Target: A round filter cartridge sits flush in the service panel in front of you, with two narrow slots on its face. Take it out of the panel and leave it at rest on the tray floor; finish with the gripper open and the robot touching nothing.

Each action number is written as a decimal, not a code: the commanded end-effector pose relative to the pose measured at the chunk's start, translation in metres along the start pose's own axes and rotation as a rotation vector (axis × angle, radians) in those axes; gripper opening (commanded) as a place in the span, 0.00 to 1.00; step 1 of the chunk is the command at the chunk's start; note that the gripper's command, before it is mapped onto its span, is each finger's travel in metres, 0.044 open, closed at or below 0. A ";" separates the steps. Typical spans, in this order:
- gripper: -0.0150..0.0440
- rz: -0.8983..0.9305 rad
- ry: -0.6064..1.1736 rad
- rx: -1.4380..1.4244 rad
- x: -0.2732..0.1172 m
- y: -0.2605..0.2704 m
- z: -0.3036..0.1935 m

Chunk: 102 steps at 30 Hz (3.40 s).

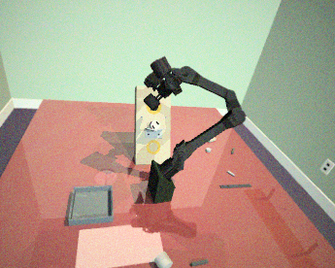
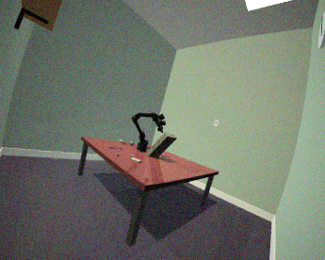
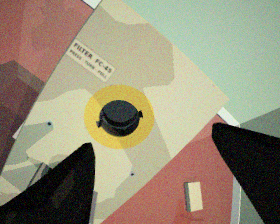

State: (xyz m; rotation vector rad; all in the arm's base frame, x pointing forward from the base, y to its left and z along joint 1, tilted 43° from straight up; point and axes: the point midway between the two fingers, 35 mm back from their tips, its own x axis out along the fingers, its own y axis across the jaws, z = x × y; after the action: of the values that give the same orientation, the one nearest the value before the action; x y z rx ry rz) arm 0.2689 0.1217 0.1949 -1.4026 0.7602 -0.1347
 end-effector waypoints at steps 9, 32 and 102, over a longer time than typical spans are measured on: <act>0.77 0.141 0.382 0.786 0.037 0.073 -0.074; 0.77 0.145 0.383 0.787 0.050 0.077 -0.076; 0.25 0.145 0.380 0.791 0.001 0.042 -0.040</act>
State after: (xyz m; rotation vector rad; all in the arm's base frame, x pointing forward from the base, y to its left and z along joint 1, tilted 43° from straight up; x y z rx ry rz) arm 0.2414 0.0834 0.1442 -0.5695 0.9813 -0.5346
